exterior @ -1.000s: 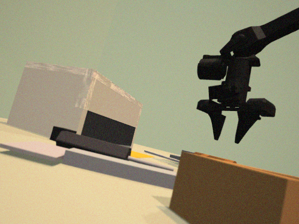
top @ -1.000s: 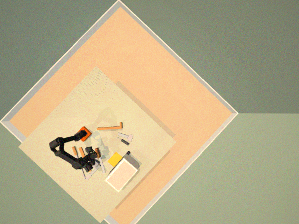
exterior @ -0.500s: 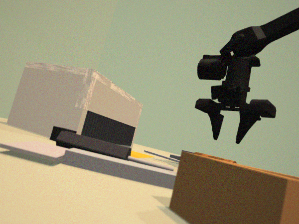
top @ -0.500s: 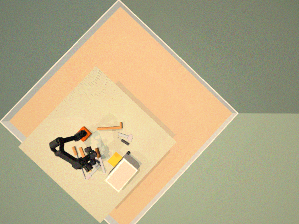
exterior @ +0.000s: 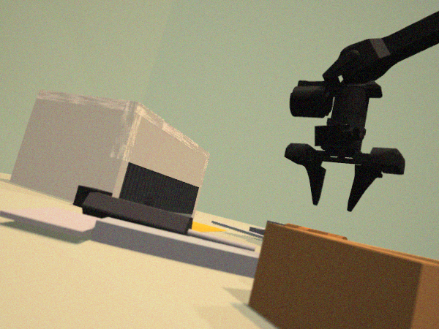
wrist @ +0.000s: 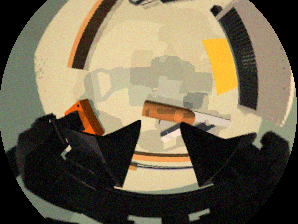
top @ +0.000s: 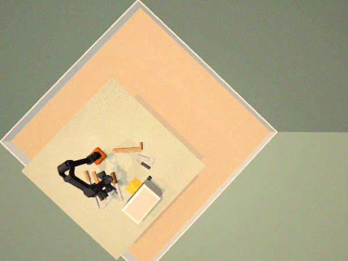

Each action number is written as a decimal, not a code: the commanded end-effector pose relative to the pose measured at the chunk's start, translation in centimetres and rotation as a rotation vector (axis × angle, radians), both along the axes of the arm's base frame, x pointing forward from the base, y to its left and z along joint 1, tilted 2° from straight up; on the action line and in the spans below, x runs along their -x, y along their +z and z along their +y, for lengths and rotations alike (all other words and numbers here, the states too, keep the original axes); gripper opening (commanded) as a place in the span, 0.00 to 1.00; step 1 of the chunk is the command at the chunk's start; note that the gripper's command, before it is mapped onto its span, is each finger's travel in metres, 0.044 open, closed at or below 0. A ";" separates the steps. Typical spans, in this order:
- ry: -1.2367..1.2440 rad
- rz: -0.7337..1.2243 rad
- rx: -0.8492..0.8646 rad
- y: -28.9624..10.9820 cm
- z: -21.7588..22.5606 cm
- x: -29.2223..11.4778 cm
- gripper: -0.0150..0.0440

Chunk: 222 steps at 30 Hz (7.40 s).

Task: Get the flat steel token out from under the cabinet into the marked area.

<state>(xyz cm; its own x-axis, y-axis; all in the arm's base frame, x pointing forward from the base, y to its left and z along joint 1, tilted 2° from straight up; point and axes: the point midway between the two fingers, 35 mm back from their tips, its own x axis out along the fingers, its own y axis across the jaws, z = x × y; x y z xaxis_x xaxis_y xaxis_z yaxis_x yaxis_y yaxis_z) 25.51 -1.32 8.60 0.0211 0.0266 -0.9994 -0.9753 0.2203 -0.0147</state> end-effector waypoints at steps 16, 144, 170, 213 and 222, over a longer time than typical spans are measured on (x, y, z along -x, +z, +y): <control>0.155 -0.003 0.005 0.0 0.0 0.0 0.71; 1.169 -0.029 0.025 0.0 0.1 0.0 0.71; 1.374 -0.035 0.029 0.0 0.1 0.0 0.71; 1.418 -0.035 0.030 -7.0 0.0 -0.1 0.71; 1.415 -0.040 0.032 -7.3 0.0 -0.3 0.62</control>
